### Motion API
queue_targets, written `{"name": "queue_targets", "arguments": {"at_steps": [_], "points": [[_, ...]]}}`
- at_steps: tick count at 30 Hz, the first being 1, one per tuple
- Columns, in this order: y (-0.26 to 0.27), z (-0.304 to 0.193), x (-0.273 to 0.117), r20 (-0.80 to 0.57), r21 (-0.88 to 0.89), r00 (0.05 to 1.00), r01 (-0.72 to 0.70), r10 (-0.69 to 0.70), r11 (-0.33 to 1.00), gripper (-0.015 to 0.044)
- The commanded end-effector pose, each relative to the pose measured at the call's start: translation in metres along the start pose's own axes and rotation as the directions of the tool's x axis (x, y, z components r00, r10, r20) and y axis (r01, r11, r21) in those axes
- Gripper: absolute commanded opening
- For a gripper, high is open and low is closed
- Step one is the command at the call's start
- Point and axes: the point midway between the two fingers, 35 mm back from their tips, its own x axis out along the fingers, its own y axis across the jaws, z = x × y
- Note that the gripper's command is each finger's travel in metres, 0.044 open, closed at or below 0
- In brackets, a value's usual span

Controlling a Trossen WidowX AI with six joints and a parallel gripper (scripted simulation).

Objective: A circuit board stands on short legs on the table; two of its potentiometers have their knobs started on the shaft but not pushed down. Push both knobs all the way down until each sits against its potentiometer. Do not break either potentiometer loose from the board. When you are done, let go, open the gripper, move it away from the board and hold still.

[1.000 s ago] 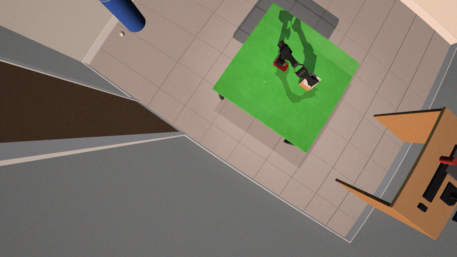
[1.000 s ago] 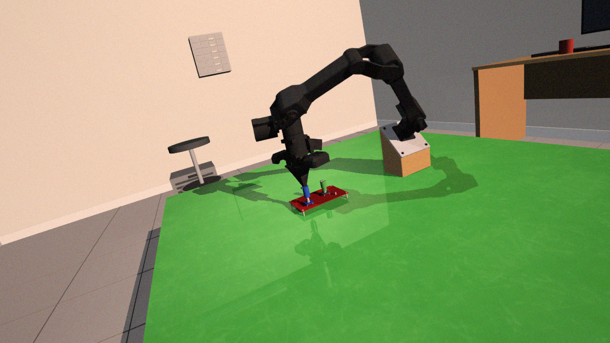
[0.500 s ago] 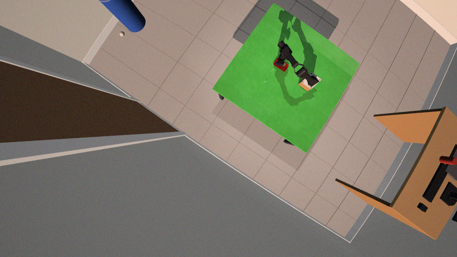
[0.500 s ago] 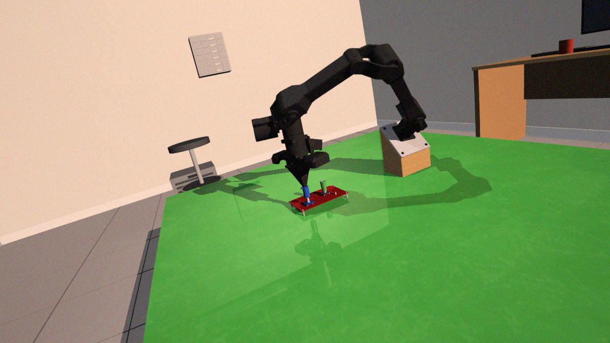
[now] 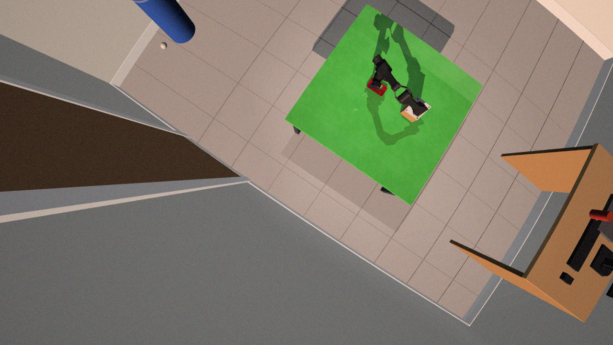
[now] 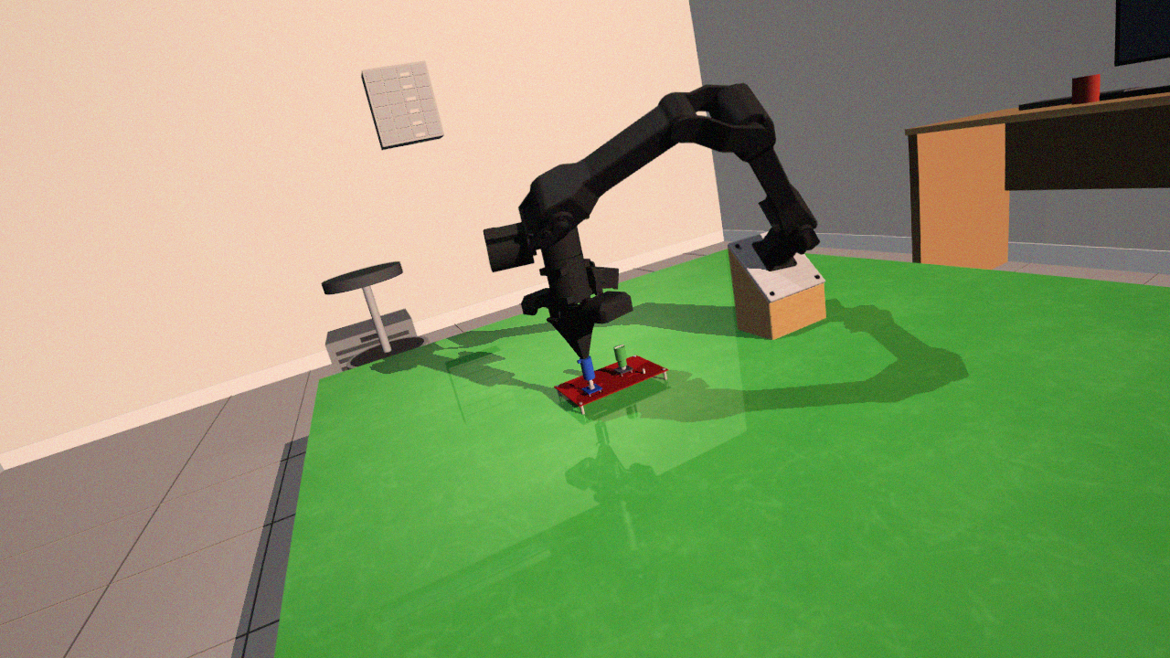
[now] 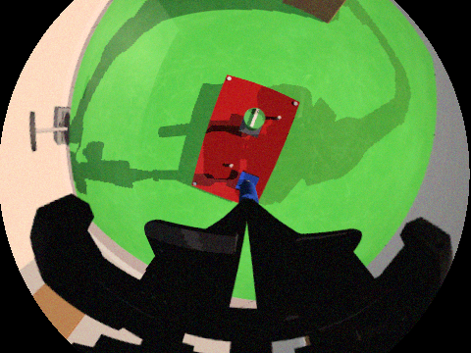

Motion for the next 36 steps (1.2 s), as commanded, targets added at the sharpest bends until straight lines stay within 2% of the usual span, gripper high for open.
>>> {"name": "queue_targets", "arguments": {"at_steps": [1, 36], "points": [[-0.0018, -0.0008, 0.0061, 0.005, -0.006, 1.0, 0.002, -0.002, 1.0, 0.0], [-0.0019, -0.0008, 0.0154, 0.005, -0.006, 1.0, 0.003, -0.003, 1.0, 0.0]]}}
